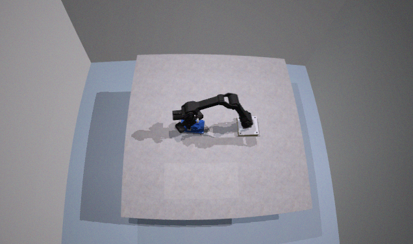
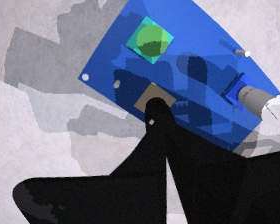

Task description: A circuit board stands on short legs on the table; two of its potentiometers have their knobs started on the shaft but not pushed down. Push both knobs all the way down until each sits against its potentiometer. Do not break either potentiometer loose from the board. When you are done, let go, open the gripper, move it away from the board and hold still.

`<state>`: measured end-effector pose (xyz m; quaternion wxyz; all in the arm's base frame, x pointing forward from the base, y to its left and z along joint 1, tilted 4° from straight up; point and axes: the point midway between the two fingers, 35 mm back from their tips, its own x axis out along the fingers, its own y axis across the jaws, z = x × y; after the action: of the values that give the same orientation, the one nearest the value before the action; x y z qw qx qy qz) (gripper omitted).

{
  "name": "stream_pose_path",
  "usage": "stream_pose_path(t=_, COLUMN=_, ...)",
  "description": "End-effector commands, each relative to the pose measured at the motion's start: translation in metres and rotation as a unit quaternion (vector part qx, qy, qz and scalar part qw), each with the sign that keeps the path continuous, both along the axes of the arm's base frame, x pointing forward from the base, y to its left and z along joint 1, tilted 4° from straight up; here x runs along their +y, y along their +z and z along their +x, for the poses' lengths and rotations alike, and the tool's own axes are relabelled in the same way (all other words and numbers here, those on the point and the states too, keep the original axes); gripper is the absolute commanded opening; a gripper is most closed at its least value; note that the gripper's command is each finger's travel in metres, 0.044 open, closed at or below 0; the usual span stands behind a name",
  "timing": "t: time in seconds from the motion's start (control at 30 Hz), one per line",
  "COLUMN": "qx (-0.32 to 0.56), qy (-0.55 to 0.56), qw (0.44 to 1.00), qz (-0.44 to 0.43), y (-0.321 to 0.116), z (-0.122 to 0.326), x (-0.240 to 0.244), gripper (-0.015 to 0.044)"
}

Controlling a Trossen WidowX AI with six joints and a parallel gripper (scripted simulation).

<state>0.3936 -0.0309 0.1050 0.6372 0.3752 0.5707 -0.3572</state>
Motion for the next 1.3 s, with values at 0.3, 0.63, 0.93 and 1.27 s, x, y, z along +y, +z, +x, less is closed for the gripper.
stream_pose_path(t=0.3, qx=-0.001, qy=-0.003, qw=1.000, qz=0.002, y=-0.0029, z=0.0010, x=0.0001, gripper=0.0000)
stream_pose_path(t=0.63, qx=-0.001, qy=-0.003, qw=1.000, qz=0.002, y=-0.0049, z=0.0012, x=0.0001, gripper=0.0000)
stream_pose_path(t=0.93, qx=-0.001, qy=-0.003, qw=1.000, qz=0.002, y=-0.0067, z=0.0013, x=0.0000, gripper=0.0000)
stream_pose_path(t=1.27, qx=-0.001, qy=-0.003, qw=1.000, qz=0.002, y=-0.0069, z=0.0014, x=0.0000, gripper=0.0000)
